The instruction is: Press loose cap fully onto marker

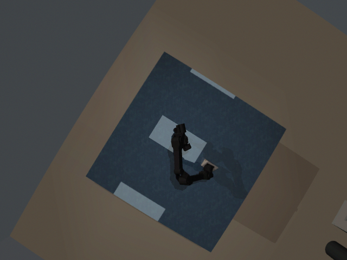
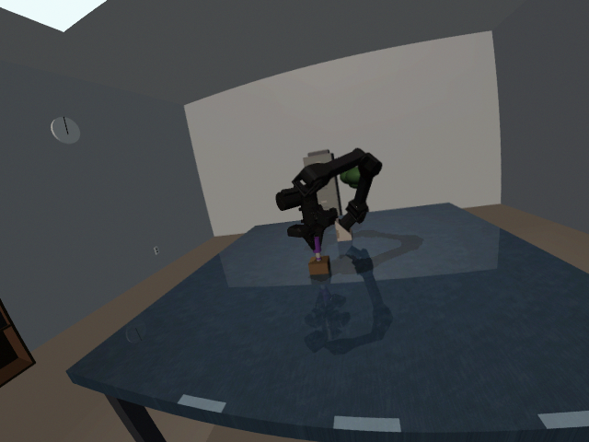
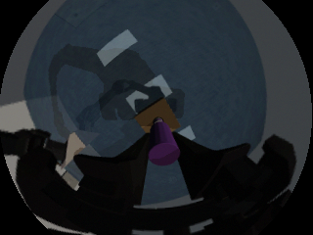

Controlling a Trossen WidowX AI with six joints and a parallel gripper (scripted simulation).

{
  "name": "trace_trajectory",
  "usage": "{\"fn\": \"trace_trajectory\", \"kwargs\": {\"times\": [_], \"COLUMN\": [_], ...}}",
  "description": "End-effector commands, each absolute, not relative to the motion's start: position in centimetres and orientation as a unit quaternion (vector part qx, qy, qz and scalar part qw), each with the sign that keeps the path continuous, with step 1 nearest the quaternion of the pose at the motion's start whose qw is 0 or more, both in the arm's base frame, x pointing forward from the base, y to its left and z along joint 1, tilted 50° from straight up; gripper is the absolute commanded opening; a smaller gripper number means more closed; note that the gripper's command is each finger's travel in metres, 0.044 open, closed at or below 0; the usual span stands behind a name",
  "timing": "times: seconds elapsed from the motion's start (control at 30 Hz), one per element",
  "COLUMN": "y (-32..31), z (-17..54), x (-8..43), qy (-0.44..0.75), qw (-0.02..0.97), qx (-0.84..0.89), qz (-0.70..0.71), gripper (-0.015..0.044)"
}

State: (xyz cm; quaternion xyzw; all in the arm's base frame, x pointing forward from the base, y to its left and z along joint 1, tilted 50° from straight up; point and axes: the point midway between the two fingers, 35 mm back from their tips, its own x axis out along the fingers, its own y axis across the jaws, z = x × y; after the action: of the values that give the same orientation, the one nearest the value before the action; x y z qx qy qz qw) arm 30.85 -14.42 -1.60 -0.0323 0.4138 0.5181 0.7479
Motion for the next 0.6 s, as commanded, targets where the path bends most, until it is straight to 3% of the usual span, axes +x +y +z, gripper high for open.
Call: {"fn": "trace_trajectory", "kwargs": {"times": [0.0, 0.4, 0.57], "y": [-13.94, -13.25, -13.31], "z": [-1.99, -2.51, -2.51], "x": [30.95, 31.01, 30.95], "qy": [0.413, 0.413, 0.414], "qw": [0.749, 0.749, 0.748], "qx": [-0.032, -0.032, -0.033], "qz": [0.517, 0.517, 0.519], "gripper": [0.0, 0.0, 0.0131]}}
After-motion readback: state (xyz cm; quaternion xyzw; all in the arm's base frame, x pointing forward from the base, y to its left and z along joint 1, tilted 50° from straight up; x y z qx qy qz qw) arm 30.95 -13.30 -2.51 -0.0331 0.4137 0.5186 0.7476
